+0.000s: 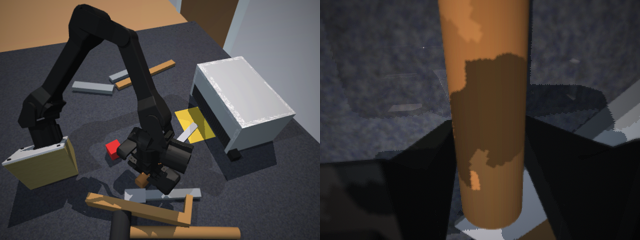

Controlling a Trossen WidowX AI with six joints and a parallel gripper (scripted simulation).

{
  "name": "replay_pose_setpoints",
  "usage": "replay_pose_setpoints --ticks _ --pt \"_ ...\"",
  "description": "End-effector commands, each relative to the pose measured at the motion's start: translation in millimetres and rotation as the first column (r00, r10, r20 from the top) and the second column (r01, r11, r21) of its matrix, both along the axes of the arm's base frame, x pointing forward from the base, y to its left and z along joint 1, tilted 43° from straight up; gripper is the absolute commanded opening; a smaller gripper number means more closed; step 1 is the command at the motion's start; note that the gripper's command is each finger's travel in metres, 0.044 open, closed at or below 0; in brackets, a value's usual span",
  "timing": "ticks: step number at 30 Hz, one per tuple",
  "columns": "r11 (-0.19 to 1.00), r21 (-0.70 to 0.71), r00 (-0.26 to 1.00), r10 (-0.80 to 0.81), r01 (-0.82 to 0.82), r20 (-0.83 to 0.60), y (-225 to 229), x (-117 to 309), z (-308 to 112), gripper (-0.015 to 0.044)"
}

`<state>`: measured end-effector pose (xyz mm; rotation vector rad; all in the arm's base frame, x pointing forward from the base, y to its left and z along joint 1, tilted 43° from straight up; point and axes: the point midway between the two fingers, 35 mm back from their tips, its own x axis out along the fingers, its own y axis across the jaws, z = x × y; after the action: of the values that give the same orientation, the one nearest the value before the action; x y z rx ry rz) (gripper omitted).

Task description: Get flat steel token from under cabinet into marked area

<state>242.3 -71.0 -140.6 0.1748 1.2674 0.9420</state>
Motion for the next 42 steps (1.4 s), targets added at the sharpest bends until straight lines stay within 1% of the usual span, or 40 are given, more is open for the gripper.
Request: replay_pose_setpoints --ticks 1,30,42 --pt "1.000 -0.015 1.000 -0.004 0.004 0.004 -10.0 1.1 -5.2 0.0000" --pt "1.000 -0.017 1.000 -0.005 0.005 0.004 -30.8 0.3 -23.5 0.0000" --pt "0.998 -0.019 0.997 -0.064 0.063 -0.049 -30.8 0.3 -23.5 0.0000"
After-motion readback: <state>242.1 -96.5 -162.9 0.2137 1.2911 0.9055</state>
